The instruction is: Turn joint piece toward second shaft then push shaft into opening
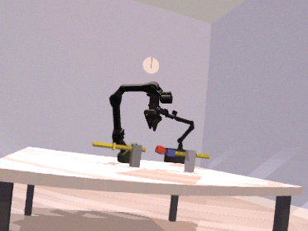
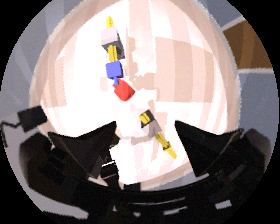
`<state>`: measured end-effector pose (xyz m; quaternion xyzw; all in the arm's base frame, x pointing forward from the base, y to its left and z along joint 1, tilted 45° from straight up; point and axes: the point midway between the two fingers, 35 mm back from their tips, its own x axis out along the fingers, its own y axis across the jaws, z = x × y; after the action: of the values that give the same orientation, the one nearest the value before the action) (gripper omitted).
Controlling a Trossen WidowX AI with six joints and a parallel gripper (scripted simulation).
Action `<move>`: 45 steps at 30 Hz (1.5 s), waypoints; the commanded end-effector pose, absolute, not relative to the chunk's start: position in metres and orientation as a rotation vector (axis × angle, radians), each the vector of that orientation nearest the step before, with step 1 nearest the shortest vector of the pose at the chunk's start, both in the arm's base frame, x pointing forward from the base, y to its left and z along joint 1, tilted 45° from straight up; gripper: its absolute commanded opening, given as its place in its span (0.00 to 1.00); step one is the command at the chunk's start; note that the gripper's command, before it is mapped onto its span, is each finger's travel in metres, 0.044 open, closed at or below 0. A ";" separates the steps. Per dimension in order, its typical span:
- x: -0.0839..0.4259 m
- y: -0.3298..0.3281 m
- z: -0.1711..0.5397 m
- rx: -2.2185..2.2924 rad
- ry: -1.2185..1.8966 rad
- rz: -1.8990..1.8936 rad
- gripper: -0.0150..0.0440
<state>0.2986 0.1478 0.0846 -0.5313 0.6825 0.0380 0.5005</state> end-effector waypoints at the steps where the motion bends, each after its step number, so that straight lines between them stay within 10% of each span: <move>1: 0.299 0.129 0.091 -1.300 1.671 0.087 1.00; 45: 0.300 0.117 0.074 -0.529 1.349 -0.789 1.00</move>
<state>0.3012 0.1187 0.0766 -0.2607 0.6169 -0.3184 0.6709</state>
